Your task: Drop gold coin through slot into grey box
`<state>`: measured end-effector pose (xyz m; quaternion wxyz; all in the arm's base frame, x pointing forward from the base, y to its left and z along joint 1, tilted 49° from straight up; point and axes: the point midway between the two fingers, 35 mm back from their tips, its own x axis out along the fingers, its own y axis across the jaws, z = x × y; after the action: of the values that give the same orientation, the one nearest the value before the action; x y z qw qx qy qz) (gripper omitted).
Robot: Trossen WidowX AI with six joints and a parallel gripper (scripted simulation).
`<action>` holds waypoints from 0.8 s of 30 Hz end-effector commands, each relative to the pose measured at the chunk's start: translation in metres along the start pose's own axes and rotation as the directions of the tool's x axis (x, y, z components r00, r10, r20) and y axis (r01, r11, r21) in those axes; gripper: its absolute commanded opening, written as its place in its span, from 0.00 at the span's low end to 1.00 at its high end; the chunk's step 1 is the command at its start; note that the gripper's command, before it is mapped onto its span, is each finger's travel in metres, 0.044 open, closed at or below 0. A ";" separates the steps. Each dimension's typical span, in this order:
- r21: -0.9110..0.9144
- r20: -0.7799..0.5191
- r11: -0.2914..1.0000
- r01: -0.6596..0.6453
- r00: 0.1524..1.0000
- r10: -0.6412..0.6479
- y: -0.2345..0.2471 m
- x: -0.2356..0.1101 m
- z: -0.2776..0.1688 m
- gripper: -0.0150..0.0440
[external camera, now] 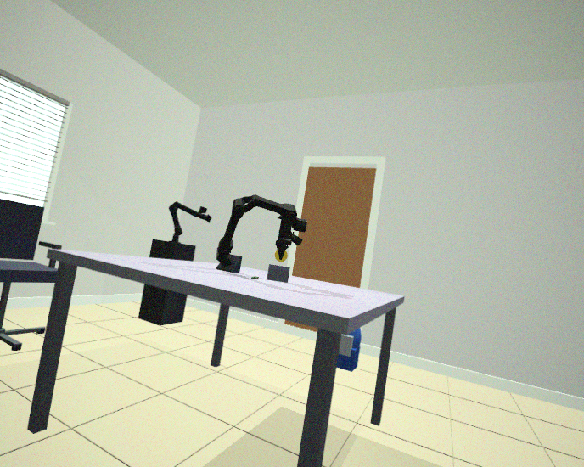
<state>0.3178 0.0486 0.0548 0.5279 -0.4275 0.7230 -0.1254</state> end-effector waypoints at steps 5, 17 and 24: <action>0.000 0.000 1.000 0.000 1.000 0.000 0.000 0.001 0.000 0.25; -0.009 0.000 1.000 0.000 1.000 0.000 0.000 0.007 -0.001 0.25; -0.008 0.000 1.000 0.000 1.000 0.000 0.000 0.010 -0.001 0.25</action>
<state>0.3167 0.0432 0.0496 0.5288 -0.4268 0.7232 -0.1232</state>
